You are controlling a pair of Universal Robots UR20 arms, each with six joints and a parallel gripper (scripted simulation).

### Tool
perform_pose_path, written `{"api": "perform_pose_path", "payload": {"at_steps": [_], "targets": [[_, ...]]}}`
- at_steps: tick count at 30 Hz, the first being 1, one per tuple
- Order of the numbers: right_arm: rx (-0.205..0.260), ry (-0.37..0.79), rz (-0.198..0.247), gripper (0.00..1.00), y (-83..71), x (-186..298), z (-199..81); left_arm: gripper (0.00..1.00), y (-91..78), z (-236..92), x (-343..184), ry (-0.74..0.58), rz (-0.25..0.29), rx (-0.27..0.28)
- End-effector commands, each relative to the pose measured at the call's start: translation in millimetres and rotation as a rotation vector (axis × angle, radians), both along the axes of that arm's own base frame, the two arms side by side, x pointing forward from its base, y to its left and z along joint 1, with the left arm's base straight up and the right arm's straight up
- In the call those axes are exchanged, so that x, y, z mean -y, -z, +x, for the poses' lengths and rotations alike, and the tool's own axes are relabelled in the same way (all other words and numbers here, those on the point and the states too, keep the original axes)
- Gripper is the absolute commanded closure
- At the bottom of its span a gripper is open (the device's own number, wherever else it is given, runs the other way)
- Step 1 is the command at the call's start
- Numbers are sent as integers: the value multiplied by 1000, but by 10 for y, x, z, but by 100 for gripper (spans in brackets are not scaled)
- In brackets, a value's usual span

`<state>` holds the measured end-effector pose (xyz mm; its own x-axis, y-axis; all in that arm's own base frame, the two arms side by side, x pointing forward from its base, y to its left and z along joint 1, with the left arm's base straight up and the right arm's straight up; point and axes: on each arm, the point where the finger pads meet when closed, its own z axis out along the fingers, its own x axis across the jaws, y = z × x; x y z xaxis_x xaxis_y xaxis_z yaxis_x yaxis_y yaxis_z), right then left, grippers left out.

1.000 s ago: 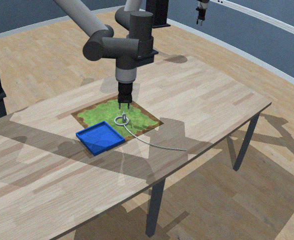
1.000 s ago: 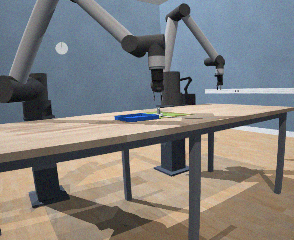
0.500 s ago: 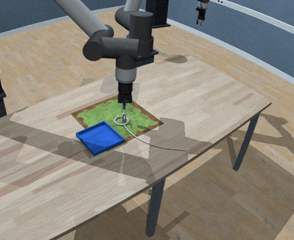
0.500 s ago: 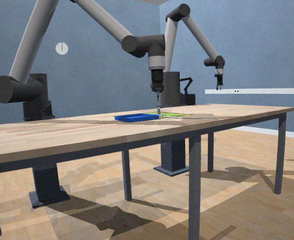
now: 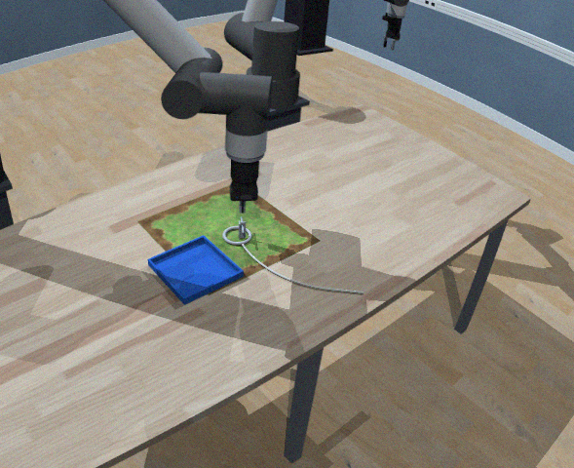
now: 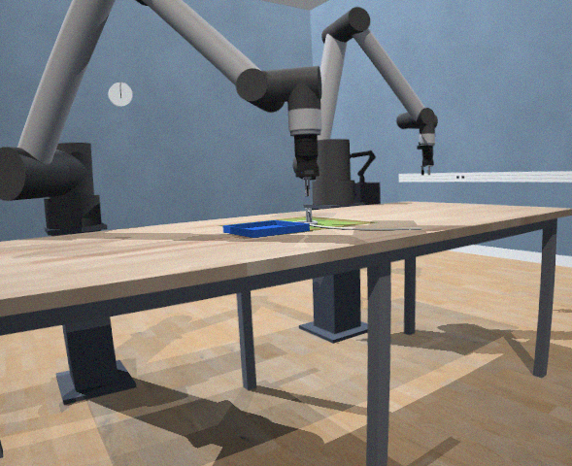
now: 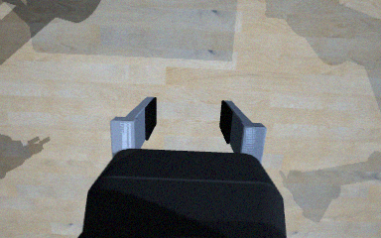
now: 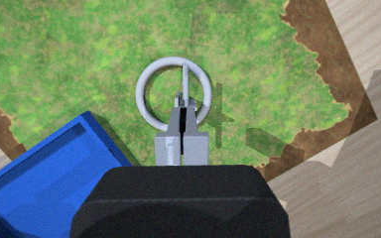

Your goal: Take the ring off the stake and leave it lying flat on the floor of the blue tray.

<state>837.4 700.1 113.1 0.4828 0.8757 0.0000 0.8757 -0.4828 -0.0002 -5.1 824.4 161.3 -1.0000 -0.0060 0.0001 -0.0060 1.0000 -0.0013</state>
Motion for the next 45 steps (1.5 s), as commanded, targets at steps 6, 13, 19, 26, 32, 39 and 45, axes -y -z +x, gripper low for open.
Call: {"api": "perform_pose_path", "payload": {"at_steps": [6,13,19,26,32,39,45], "targets": [[1,28,1,100,-9,-16,4,0,-7,0,-5,0,1,0],[1,305,1,100,-10,-131,21,0,-7,0,-5,0,1,0],[-2,628,3,100,-10,-308,85,0,-7,0,-5,0,1,0],[-5,960,5,100,-10,-404,150,0,-7,0,-5,0,1,0],[-8,1246,5,100,-10,-441,187,0,-7,0,-5,0,1,0],[0,1569,1,100,-10,-444,191,0,-7,0,-5,0,1,0],[0,1569,1,100,-10,-444,191,0,-7,0,-5,0,1,0]]}}
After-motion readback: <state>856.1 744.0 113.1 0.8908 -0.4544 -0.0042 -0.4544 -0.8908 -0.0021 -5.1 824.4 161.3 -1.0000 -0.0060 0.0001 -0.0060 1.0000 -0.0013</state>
